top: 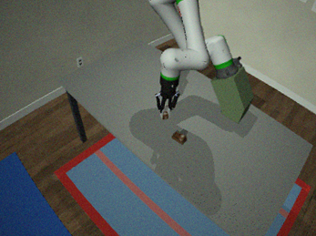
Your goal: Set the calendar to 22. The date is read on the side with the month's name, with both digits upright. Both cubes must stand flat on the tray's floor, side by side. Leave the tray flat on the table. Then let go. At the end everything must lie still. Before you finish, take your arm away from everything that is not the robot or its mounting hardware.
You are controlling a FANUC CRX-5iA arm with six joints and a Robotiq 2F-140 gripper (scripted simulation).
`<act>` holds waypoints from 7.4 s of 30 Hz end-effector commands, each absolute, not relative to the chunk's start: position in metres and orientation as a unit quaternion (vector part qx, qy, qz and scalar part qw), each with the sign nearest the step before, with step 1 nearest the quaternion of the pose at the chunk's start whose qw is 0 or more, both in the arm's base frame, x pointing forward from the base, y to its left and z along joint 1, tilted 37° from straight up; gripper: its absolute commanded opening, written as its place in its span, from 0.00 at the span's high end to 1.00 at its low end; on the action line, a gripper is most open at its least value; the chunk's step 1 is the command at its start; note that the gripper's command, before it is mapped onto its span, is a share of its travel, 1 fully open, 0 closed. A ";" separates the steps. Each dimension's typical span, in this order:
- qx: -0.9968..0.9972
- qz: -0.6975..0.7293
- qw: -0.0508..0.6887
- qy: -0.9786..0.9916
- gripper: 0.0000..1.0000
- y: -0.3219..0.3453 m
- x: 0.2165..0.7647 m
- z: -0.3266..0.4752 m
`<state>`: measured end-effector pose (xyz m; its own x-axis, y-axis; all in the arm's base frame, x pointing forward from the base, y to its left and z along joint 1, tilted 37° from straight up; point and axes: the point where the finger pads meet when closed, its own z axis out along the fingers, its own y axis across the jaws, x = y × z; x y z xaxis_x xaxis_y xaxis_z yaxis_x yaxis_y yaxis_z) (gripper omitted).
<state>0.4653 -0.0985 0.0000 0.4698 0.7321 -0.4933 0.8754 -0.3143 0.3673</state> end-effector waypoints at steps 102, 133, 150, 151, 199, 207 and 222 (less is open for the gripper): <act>0.604 -0.208 0.244 0.729 0.83 -0.151 0.476 -0.080; 0.604 -0.208 0.244 0.729 0.83 -0.153 0.477 -0.083; 0.604 -0.208 0.244 0.729 0.83 -0.153 0.477 -0.083; 0.604 -0.208 0.244 0.729 0.83 -0.153 0.477 -0.083; 0.604 -0.208 0.244 0.729 0.83 -0.153 0.477 -0.083; 0.604 -0.208 0.244 0.729 0.83 -0.153 0.477 -0.083; 0.604 -0.208 0.244 0.729 0.78 -0.153 0.477 -0.083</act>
